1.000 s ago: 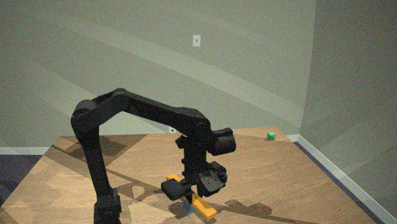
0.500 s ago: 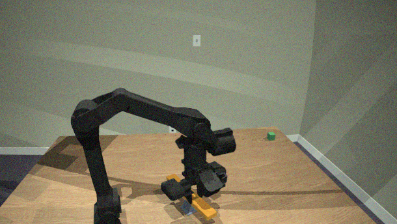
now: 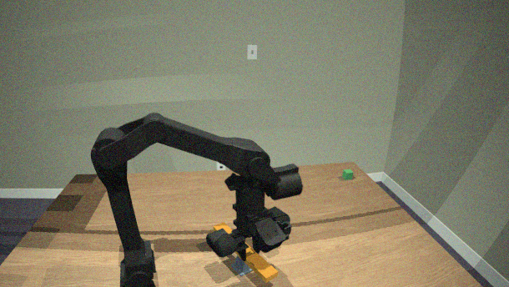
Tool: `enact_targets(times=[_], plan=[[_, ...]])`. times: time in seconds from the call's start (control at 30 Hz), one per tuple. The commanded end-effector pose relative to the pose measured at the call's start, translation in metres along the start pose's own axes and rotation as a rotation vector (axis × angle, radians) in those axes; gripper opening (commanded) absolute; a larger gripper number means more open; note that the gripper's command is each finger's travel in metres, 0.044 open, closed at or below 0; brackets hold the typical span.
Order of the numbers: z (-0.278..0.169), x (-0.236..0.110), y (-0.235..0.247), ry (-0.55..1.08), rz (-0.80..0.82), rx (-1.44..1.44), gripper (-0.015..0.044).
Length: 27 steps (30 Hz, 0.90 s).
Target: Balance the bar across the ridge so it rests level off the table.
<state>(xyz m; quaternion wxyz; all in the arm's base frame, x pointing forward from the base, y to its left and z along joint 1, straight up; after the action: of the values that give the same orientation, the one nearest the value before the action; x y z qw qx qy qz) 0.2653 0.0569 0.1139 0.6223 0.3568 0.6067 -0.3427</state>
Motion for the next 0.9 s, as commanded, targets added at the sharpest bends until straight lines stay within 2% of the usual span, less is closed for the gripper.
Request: enact_targets(times=[0.0,0.1,0.13,0.87], plan=[[0.0,0.0001,0.0,0.0,0.0,0.0,0.0079],[0.0,0.0001,0.0,0.0,0.0,0.0,0.0157],[0.0,0.0001,0.0,0.0,0.0,0.0,0.0167],[0.0,0.0001,0.0,0.0,0.0,0.0,0.0169]])
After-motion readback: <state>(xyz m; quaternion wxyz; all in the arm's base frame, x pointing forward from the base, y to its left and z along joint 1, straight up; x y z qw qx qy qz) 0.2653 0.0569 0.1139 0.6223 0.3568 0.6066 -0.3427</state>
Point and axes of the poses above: the point midway between the two fingers, 35 mm back from their tips, its own x axis out along the fingers, its own y axis across the jaws, z = x × y, the point moved 1 cm from there along -x, back along the fingers, and after that the axes turned 3 degrees about -x, right-handed, at the moved point
